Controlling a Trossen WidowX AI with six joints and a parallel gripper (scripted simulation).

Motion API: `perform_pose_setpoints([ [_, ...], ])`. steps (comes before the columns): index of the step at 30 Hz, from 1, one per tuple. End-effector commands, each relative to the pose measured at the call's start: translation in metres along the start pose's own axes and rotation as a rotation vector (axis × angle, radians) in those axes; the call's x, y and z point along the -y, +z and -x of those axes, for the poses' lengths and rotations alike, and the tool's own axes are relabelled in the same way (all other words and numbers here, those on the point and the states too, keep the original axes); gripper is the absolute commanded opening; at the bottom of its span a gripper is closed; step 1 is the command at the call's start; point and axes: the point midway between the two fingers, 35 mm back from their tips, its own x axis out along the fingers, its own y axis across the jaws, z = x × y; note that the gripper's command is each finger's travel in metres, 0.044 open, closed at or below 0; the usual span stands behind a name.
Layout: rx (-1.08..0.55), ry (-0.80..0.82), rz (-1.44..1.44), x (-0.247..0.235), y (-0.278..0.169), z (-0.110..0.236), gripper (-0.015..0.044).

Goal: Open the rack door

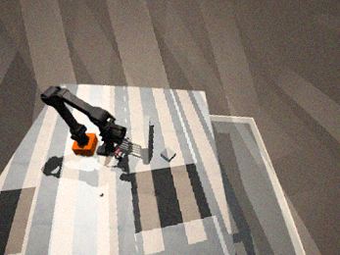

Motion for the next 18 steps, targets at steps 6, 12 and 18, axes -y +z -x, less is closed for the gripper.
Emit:
perform_pose_setpoints([
  [6,-0.001,-0.005,0.127,0.018,0.005,0.000,0.0027],
  [12,-0.001,-0.006,0.206,0.031,0.009,0.000,0.0027],
  [18,-0.001,-0.007,0.285,0.043,0.014,0.001,0.0027],
])
